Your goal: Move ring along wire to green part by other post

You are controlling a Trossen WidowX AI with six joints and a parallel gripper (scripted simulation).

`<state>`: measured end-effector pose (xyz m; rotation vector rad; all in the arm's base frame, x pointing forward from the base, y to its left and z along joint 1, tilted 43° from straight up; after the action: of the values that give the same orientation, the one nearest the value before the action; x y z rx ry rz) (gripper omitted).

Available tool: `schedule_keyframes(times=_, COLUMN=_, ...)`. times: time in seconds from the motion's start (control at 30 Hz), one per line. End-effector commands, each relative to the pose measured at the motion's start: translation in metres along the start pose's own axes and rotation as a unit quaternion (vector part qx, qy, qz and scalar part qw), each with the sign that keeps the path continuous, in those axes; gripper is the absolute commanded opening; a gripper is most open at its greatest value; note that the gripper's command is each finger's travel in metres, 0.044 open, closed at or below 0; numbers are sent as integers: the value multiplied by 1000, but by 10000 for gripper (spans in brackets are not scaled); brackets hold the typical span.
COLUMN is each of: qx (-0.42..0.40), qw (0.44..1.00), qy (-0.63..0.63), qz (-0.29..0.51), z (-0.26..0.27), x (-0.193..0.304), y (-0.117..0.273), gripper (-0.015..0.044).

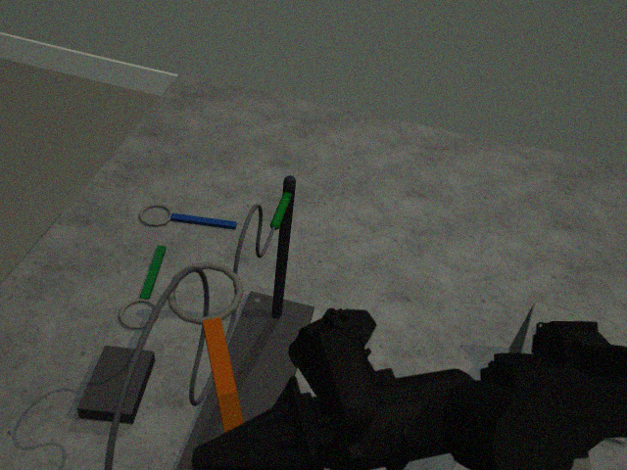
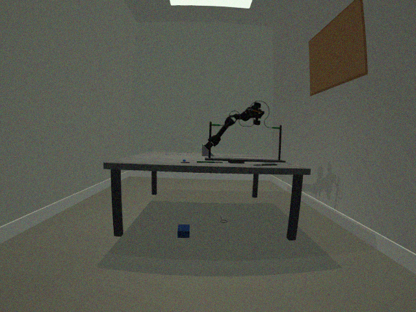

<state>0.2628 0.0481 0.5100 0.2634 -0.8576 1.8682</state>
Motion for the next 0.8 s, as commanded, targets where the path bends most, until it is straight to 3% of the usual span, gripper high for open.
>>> schedule_keyframes(times=0.0, qx=-15, qw=1000, qy=-20, qz=-2, z=1, x=1, y=1, gripper=-150)
schedule_keyframes(times=0.77, qx=-85, qw=986, qy=-144, qz=-14, z=0, x=4, y=-1, gripper=-150)
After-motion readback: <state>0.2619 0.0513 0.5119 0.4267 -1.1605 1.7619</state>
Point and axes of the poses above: the point midway between the two fingers, 35 mm back from their tips, its own y axis back along the fingers, its own z axis across the jaws, x = y × z, the point moved 8 cm from there along y, back along the fingers, and after that the axes turned 2 degrees about -y, right-handed, at the moved point
